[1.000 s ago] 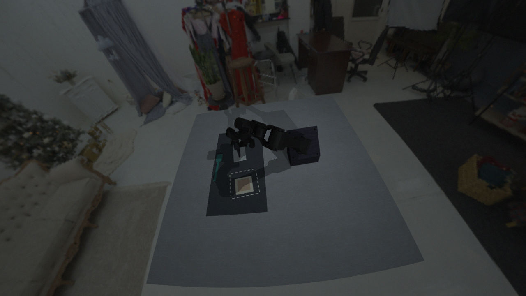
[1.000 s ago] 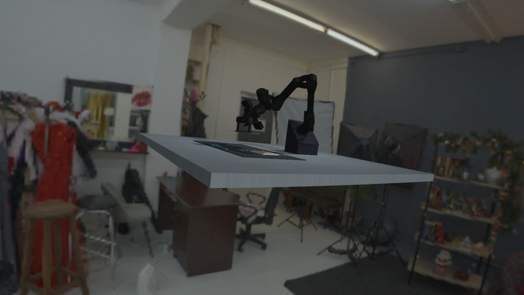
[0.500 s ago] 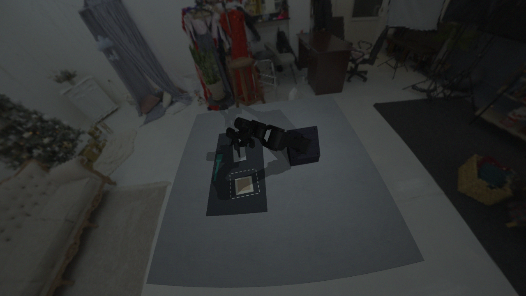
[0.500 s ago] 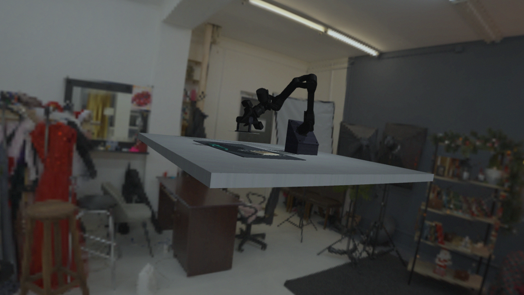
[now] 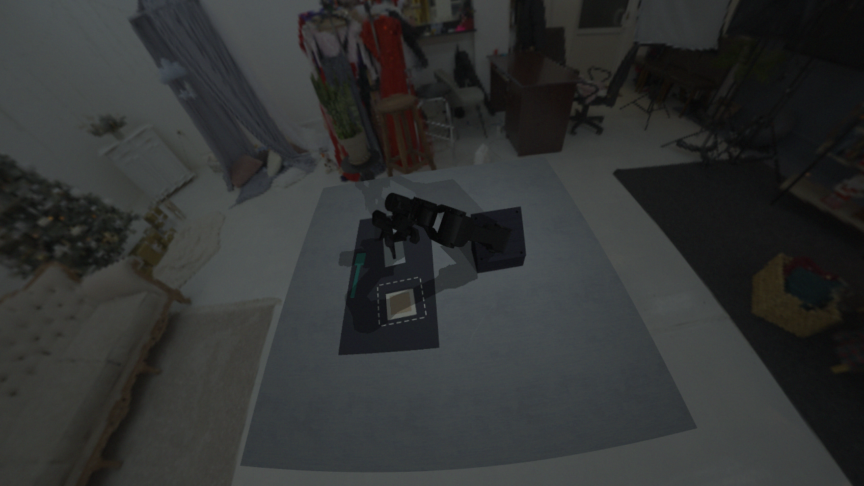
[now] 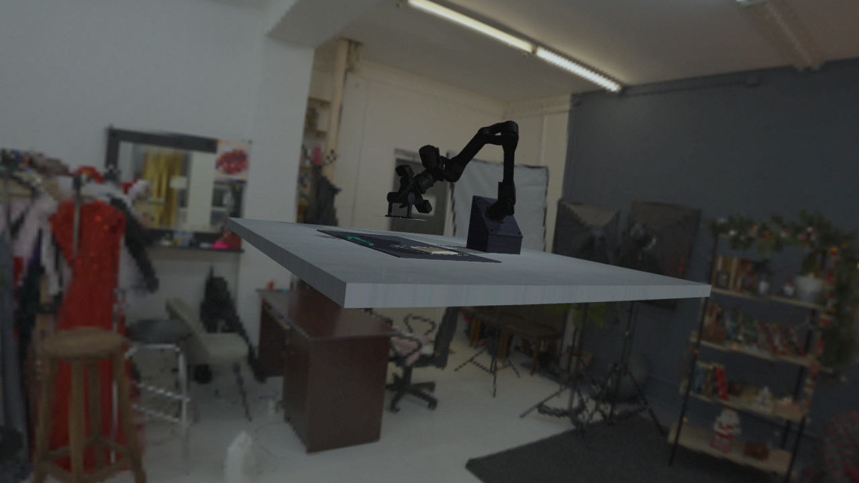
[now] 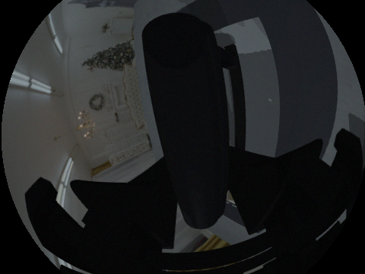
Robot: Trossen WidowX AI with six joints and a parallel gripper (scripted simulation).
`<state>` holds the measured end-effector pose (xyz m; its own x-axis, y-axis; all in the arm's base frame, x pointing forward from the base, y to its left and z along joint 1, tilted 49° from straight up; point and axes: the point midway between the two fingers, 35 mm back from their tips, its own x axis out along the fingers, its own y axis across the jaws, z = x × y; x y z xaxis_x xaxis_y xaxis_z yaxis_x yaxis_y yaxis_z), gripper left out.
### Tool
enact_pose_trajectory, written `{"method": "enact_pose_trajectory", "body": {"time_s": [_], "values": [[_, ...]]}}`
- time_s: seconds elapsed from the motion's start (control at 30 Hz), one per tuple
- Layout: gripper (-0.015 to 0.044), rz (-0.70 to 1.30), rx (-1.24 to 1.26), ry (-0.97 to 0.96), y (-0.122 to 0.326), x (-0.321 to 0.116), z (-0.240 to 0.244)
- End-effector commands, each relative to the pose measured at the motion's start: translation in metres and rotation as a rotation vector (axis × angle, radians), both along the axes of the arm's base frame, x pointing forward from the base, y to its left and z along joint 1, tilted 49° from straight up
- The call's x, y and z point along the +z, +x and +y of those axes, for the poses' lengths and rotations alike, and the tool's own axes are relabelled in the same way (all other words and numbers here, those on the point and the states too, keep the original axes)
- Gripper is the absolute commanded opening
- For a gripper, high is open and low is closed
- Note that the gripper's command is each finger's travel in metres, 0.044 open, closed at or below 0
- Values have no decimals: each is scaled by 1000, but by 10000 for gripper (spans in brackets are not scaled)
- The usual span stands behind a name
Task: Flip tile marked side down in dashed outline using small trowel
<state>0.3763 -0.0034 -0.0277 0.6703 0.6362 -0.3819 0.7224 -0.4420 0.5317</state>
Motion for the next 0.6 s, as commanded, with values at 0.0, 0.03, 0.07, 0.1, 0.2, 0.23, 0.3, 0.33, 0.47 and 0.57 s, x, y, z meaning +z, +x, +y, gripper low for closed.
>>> {"method": "enact_pose_trajectory", "body": {"time_s": [0.0,0.03,0.07,0.1,0.2,0.23,0.3,0.33,0.47,0.57], "values": [[0,-1,-14,-10,-1,-12,-12],[0,1,-16,-12,-1,-16,-14],[0,2,-17,-13,-3,-21,-17],[0,3,-18,-15,-4,-26,-20],[0,7,-22,-18,-7,-40,-28],[0,8,-24,-19,-9,-45,-30],[0,10,-27,-21,-12,-54,-35],[0,11,-28,-22,-14,-59,-38],[0,14,-34,-23,-22,-78,-46],[0,15,-39,-24,-28,-92,-52]]}}
